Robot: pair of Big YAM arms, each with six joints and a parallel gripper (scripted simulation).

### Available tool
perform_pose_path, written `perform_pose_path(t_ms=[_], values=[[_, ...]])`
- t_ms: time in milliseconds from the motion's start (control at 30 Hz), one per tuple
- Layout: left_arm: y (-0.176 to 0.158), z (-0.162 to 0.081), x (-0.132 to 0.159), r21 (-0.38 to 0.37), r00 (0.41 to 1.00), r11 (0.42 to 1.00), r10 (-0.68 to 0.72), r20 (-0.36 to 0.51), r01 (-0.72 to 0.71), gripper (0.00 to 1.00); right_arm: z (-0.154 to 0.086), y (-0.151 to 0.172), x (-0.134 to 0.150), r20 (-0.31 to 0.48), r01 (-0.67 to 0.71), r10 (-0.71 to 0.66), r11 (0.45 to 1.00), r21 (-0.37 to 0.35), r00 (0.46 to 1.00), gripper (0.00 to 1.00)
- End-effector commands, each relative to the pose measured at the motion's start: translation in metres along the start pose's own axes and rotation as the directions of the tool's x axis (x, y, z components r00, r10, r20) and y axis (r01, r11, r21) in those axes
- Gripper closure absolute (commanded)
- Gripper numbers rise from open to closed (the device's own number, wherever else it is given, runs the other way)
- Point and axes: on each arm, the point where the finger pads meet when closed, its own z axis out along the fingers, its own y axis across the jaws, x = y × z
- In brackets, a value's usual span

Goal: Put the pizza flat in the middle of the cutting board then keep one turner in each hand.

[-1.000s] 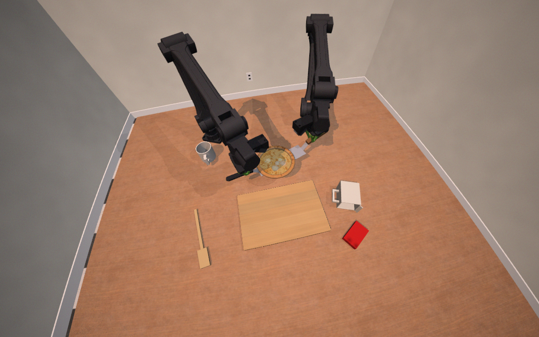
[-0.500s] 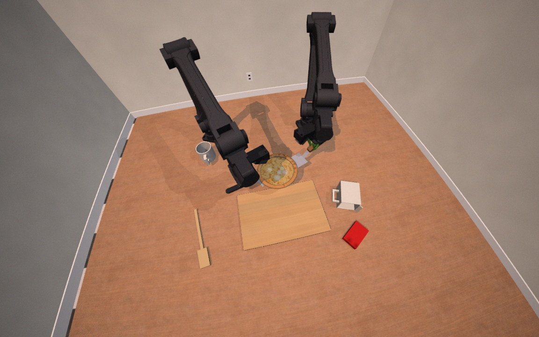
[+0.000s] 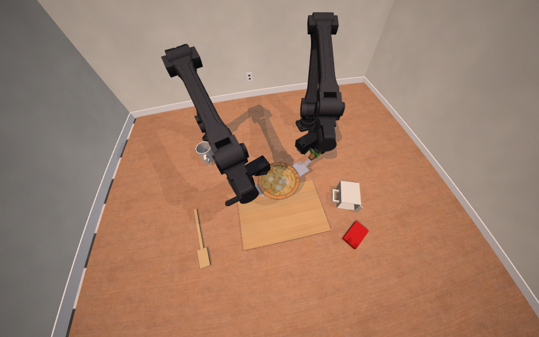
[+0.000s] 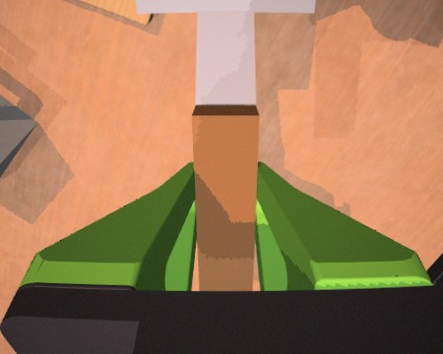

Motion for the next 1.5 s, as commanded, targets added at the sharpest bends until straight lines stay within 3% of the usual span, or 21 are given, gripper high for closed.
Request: perform_pose_path(t_ms=[0, 233, 400, 600, 667, 800, 1033, 1100, 1167, 1233, 1267, 1333, 1367, 1400, 1467], values=[[0.029, -0.031, -0.023, -0.073, 0.998, 0.997, -0.011, 0.066, 0.016, 0.94, -0.039, -0.026, 0.004, 0.004, 0.005, -0.005, 0.996, 0.093, 1.0, 0.94], [0.051, -0.027, -0.03, -0.067, 0.998, 0.997, -0.042, 0.056, 0.046, 0.94, -0.027, -0.045, 0.018, 0.009, 0.027, -0.027, 0.998, 0.06, 1.0, 0.94], [0.062, -0.032, -0.039, -0.073, 0.996, 0.996, -0.05, 0.067, 0.054, 0.94, -0.046, -0.058, 0.026, -0.008, 0.036, -0.036, 0.995, 0.088, 0.999, 0.94], [0.072, -0.034, -0.045, -0.08, 0.996, 0.995, -0.054, 0.073, 0.059, 0.94, -0.038, -0.074, 0.023, -0.002, 0.042, -0.042, 0.996, 0.081, 0.999, 0.94], [0.071, -0.029, -0.058, -0.074, 0.997, 0.996, -0.038, 0.069, 0.043, 0.94, -0.034, -0.078, 0.035, -0.002, 0.048, -0.048, 0.997, 0.067, 0.999, 0.94], [0.09, -0.026, -0.057, -0.062, 0.996, 0.995, -0.071, 0.06, 0.075, 0.94, -0.03, -0.088, 0.044, 0.003, 0.057, -0.057, 0.997, 0.06, 0.998, 0.94], [0.108, -0.031, -0.068, -0.068, 0.994, 0.994, -0.087, 0.067, 0.091, 0.94, -0.042, -0.111, 0.048, 0.005, 0.074, -0.075, 0.995, 0.071, 0.997, 0.94], [0.102, -0.046, -0.069, -0.093, 0.993, 0.992, -0.071, 0.089, 0.079, 0.94, -0.046, -0.117, 0.043, 0.001, 0.081, -0.082, 0.993, 0.088, 0.997, 0.94], [0.102, -0.046, -0.069, -0.093, 0.993, 0.992, -0.071, 0.089, 0.079, 0.94, -0.046, -0.117, 0.043, 0.001, 0.081, -0.082, 0.993, 0.088, 0.997, 0.94], [0.078, -0.015, -0.056, -0.044, 0.997, 0.997, -0.067, 0.046, 0.069, 0.94, -0.037, -0.124, 0.061, -0.004, 0.077, -0.077, 0.995, 0.066, 0.997, 0.94], [0.078, -0.014, -0.056, -0.044, 0.997, 0.997, -0.061, 0.046, 0.063, 0.94, -0.035, -0.129, 0.062, 0.0, 0.08, -0.08, 0.994, 0.072, 0.997, 0.94], [0.09, -0.031, -0.065, -0.076, 0.996, 0.995, -0.056, 0.073, 0.061, 0.94, -0.035, -0.131, 0.065, 0.002, 0.083, -0.083, 0.994, 0.07, 0.997, 0.94], [0.091, -0.031, -0.065, -0.078, 0.996, 0.995, -0.055, 0.074, 0.06, 0.94, -0.039, -0.126, 0.063, -0.004, 0.071, -0.071, 0.993, 0.099, 0.997, 0.94], [0.089, -0.031, -0.064, -0.072, 0.996, 0.996, -0.056, 0.069, 0.061, 0.94, -0.037, -0.113, 0.061, 0.004, 0.072, -0.072, 0.995, 0.063, 0.997, 0.94], [0.09, -0.031, -0.064, -0.073, 0.996, 0.996, -0.055, 0.07, 0.06, 0.94, -0.049, -0.119, 0.055, 0.0, 0.071, -0.072, 0.994, 0.083, 0.997, 0.94]])
